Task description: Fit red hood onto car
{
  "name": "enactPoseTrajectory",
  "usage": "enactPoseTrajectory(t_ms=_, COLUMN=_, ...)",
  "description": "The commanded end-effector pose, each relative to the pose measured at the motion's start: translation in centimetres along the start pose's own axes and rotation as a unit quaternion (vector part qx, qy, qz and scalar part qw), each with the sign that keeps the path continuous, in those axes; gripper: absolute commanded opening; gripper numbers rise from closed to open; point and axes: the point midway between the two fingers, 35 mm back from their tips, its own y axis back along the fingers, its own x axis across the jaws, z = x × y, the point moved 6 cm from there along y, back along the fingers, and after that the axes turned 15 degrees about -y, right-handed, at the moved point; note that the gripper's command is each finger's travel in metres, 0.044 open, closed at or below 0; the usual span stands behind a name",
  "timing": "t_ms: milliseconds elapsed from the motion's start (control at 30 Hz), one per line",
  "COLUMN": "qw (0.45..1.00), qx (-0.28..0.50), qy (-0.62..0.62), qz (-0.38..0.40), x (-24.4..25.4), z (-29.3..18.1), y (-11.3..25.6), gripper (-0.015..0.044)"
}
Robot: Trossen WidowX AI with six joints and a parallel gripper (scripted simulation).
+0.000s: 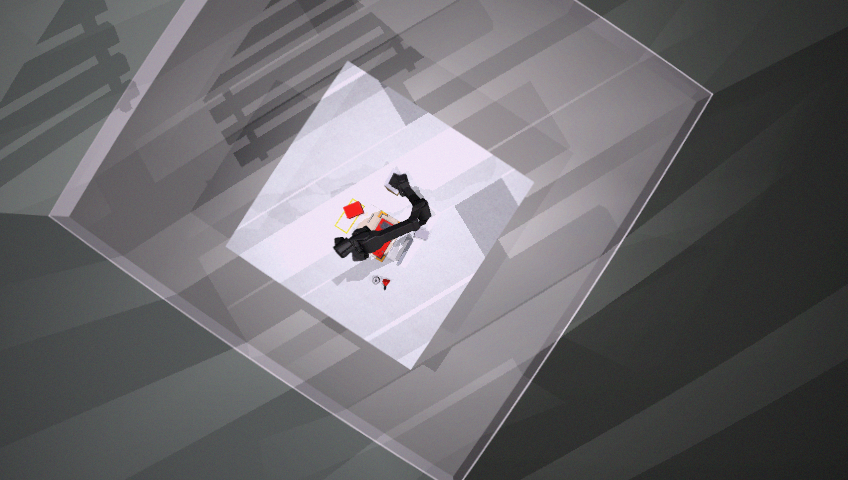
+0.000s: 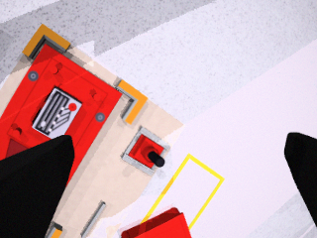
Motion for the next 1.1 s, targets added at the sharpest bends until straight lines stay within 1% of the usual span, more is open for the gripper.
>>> enactPoseTrajectory(t_ms=0, qw=0.989, qx=0.046, qy=-0.140, qz=0.011, x=-3.4, z=-3.6, y=-2.9, gripper=0.0440)
enactPoseTrajectory(t_ms=100, qw=0.966, qx=0.080, qy=-0.245, qz=0.017, x=-5.6, z=-6.7, y=-5.0, gripper=0.0440)
enactPoseTrajectory(t_ms=200, qw=0.931, qx=0.115, qy=-0.345, qz=0.021, x=-7.2, z=-10.1, y=-7.0, gripper=0.0440)
enactPoseTrajectory(t_ms=333, qw=0.867, qx=0.163, qy=-0.470, qz=0.024, x=-8.6, z=-14.8, y=-9.4, gripper=0.0440)
enactPoseTrajectory(t_ms=433, qw=0.806, qx=0.201, qy=-0.556, qz=0.024, x=-9.2, z=-18.5, y=-11.1, gripper=0.0440)
enactPoseTrajectory(t_ms=500, qw=0.778, qx=0.216, qy=-0.589, qz=0.023, x=-9.2, z=-20.1, y=-11.8, gripper=0.0440)
enactPoseTrajectory(t_ms=1067, qw=0.774, qx=0.218, qy=-0.593, qz=0.023, x=-9.4, z=-20.7, y=-12.4, gripper=0.0440)
